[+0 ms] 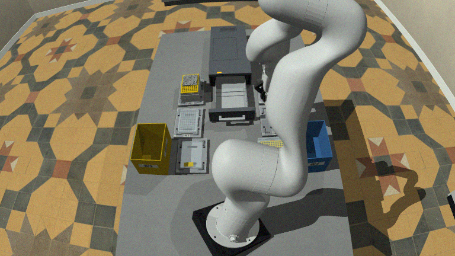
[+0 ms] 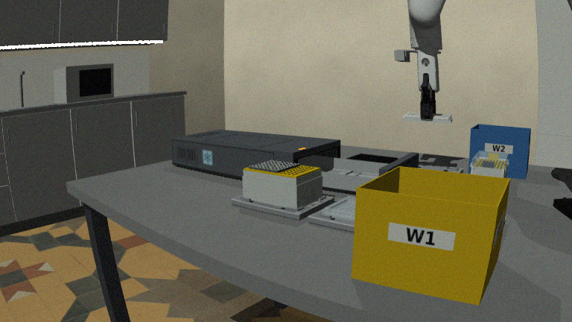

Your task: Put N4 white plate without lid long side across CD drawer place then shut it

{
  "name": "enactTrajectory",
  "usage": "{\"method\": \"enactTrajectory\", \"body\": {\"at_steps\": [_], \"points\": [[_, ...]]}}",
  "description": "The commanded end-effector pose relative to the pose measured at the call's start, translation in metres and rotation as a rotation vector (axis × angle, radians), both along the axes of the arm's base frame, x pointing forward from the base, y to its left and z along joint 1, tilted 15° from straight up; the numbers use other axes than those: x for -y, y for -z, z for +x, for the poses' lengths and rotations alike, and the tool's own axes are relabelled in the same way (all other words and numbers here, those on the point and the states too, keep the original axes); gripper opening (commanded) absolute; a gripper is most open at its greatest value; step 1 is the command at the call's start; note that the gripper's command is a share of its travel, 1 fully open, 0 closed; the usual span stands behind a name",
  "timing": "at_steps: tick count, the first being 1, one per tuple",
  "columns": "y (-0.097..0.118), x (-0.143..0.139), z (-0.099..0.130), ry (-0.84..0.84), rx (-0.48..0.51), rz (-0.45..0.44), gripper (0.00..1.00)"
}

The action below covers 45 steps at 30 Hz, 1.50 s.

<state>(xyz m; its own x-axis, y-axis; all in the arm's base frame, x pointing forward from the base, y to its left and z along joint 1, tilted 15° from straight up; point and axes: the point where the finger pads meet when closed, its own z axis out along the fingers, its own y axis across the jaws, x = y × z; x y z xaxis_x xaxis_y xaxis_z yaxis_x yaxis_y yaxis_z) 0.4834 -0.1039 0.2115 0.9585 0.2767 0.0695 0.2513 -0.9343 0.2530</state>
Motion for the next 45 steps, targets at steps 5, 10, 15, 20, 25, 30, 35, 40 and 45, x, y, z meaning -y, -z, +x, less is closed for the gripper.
{"method": "enactTrajectory", "body": {"at_steps": [5,10,15,20,25,30,35,40,45], "points": [[0.002,-0.018,0.01,-0.254,-0.06,-0.026,0.0],[0.004,-0.03,0.015,-0.415,-0.097,-0.048,0.0],[0.006,-0.042,0.021,-0.576,-0.134,-0.07,0.0],[0.007,-0.049,0.025,-0.673,-0.156,-0.084,0.0],[0.009,-0.061,0.03,-0.834,-0.192,-0.106,0.0],[0.011,-0.073,0.036,-0.995,-0.229,-0.129,0.0],[0.012,-0.08,0.039,-1.091,-0.251,-0.142,0.0],[0.014,-0.092,0.045,-1.252,-0.287,-0.165,0.0],[0.016,-0.104,0.051,-1.336,-0.306,-0.177,0.0]]}}
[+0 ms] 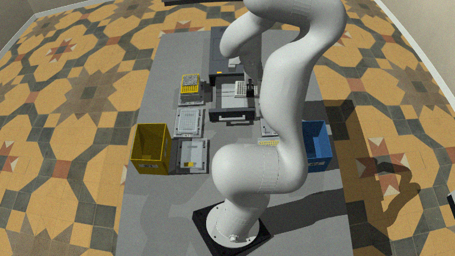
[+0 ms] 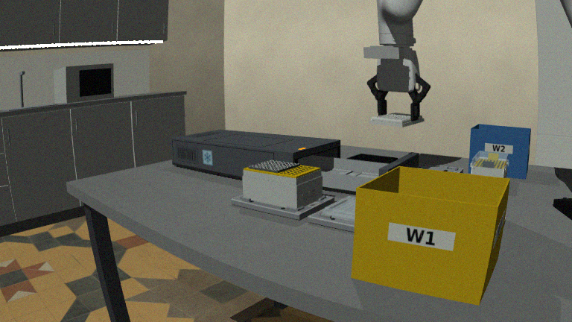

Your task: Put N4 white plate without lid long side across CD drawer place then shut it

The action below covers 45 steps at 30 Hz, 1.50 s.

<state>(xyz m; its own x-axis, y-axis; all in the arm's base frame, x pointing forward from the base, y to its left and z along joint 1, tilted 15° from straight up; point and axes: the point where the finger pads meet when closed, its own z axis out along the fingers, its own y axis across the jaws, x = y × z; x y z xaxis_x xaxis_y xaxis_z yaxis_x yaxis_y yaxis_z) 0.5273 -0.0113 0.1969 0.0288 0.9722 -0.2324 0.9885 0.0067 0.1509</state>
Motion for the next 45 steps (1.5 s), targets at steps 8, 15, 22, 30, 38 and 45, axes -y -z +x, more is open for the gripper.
{"method": "enactTrajectory", "body": {"at_steps": [8,15,22,30,38,45], "points": [[0.003,-0.026,0.014,-0.091,-0.037,0.006,0.0],[0.006,-0.043,0.021,-0.091,-0.037,0.006,0.0],[0.008,-0.057,0.028,-0.091,-0.037,0.006,0.0],[0.011,-0.074,0.036,-0.091,-0.037,0.006,0.0],[0.012,-0.084,0.041,-0.091,-0.037,0.006,0.0],[0.012,-0.084,0.041,-0.091,-0.037,0.006,0.0]]}}
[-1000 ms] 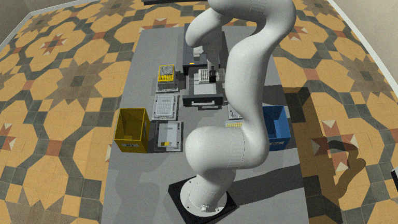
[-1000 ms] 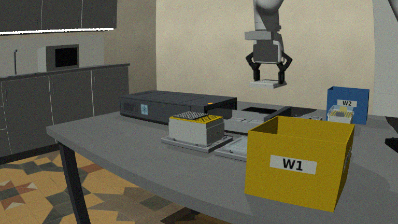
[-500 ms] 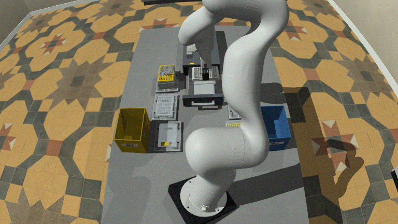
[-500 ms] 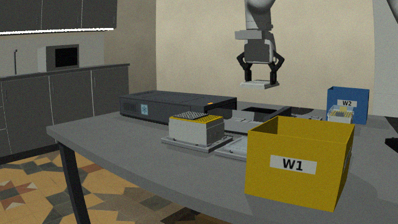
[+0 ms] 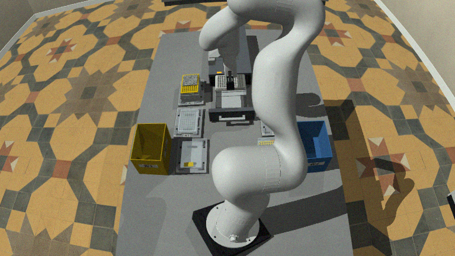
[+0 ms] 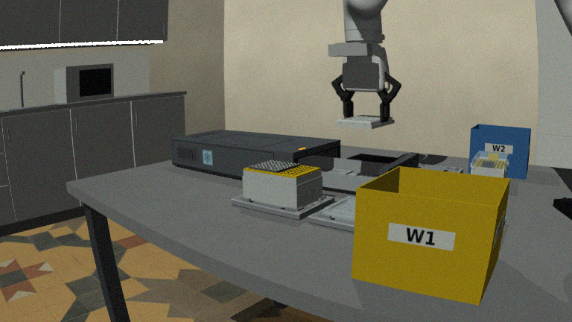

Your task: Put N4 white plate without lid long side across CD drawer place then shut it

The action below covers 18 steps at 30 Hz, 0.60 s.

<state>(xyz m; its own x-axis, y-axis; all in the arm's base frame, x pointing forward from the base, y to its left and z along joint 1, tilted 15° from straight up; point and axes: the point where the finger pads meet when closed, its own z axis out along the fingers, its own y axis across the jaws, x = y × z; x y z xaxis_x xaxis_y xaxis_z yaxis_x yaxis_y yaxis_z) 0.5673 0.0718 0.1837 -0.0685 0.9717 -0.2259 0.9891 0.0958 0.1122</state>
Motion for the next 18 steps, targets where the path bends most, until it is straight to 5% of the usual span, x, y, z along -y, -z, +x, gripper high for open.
{"method": "enactTrajectory", "body": {"at_steps": [1,18], "points": [[-0.001,-0.001,0.001,0.0,0.002,0.001,0.0],[0.018,0.005,0.003,0.0,0.002,0.0,0.0]]}}
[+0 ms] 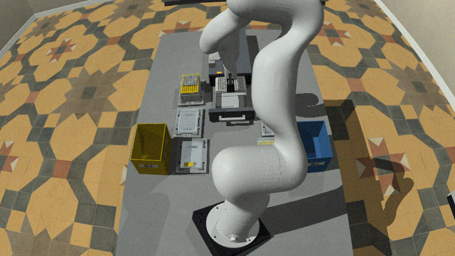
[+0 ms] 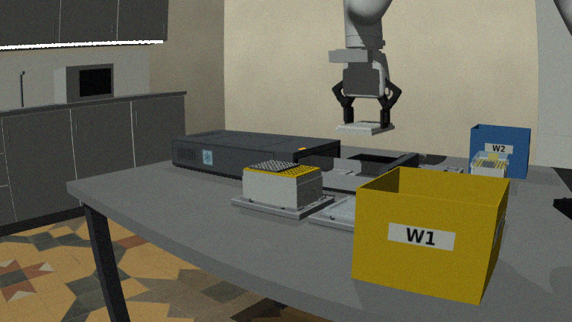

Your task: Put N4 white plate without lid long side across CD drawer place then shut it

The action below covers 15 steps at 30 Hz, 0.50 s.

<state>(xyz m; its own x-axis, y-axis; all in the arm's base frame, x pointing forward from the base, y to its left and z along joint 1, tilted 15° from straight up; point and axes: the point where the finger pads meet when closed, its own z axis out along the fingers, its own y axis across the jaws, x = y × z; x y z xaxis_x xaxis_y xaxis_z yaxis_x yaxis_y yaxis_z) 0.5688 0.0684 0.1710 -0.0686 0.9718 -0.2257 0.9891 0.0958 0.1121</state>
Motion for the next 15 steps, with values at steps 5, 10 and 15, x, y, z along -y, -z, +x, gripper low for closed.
{"method": "enactTrajectory", "body": {"at_steps": [5,10,15], "points": [[0.014,0.003,0.003,0.0,0.002,0.0,0.0],[0.02,0.005,0.004,0.0,0.002,0.0,0.0],[0.026,0.006,0.004,0.0,0.002,0.0,0.0]]}}
